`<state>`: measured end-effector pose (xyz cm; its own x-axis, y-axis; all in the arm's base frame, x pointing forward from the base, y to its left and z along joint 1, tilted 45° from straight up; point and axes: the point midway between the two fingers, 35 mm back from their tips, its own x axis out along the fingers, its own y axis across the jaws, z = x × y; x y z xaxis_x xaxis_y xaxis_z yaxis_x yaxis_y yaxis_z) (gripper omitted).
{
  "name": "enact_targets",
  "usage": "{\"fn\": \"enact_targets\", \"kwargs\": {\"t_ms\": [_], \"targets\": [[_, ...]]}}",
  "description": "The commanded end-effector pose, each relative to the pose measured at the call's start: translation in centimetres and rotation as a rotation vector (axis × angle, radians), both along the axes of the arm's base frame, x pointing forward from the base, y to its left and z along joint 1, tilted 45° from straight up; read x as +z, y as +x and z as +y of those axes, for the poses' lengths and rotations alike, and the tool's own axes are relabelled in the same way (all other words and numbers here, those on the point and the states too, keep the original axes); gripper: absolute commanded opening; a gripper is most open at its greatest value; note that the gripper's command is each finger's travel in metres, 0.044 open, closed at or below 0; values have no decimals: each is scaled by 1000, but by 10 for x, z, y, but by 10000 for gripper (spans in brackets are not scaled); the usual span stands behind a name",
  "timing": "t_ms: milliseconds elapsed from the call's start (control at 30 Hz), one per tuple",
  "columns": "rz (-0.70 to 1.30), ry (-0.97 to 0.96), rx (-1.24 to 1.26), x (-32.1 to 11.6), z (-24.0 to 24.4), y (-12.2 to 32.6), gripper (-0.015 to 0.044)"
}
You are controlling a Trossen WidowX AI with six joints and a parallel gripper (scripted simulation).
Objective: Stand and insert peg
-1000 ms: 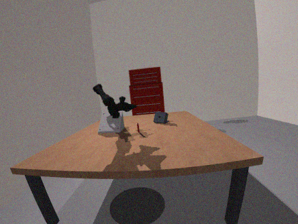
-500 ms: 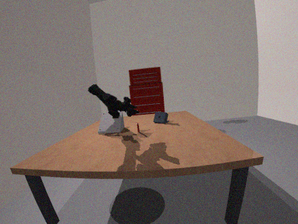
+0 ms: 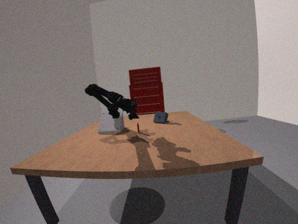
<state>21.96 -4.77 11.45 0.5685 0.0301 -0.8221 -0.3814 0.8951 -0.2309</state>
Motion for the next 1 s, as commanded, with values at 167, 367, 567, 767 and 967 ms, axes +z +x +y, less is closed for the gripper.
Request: {"fn": "enact_targets", "kwargs": {"t_ms": [167,367,567,767,967], "targets": [[240,-124,-127,-14,-9,-3,440],[357,-251,-191,-17,-14,-3,440],[436,-407,-242,-14,-18,0,440],[473,-588,-277,-6,-20,8,440],[467,-760,-293,4,-18,19,440]]}}
